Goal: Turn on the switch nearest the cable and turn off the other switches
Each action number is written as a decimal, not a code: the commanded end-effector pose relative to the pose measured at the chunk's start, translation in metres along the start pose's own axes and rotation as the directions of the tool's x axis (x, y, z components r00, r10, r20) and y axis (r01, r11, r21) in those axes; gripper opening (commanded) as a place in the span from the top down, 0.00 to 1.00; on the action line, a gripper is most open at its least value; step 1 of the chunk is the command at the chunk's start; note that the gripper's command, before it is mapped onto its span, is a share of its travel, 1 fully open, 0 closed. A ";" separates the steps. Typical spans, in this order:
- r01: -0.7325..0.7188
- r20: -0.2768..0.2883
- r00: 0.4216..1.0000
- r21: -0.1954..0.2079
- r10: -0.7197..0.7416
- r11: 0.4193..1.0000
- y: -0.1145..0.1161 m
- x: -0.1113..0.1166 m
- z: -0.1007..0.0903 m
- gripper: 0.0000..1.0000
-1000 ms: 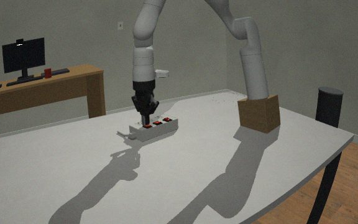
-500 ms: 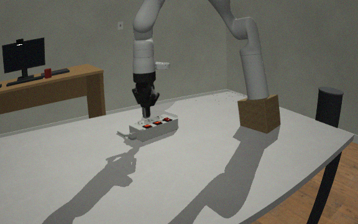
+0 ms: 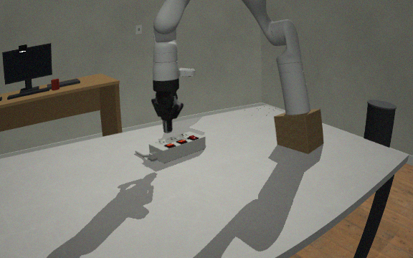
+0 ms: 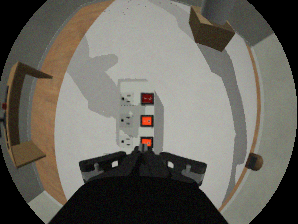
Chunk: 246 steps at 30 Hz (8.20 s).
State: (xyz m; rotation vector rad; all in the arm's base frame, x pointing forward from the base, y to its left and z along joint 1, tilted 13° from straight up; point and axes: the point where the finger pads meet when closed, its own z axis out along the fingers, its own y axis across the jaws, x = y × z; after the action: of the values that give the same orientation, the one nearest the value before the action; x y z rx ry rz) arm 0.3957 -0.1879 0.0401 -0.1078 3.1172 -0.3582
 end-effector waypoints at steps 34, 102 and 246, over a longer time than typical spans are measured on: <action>0.002 0.001 1.000 -0.003 -0.002 1.000 0.014 0.045 -0.014 1.00; 0.000 0.002 1.000 0.000 0.000 1.000 0.013 0.046 0.023 1.00; 0.000 0.002 1.000 0.000 0.000 1.000 0.013 0.046 -0.001 1.00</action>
State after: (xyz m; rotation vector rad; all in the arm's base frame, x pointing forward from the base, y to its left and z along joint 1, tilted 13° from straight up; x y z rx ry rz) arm 0.3484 -0.1782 0.0375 -0.1078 3.1169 -0.3582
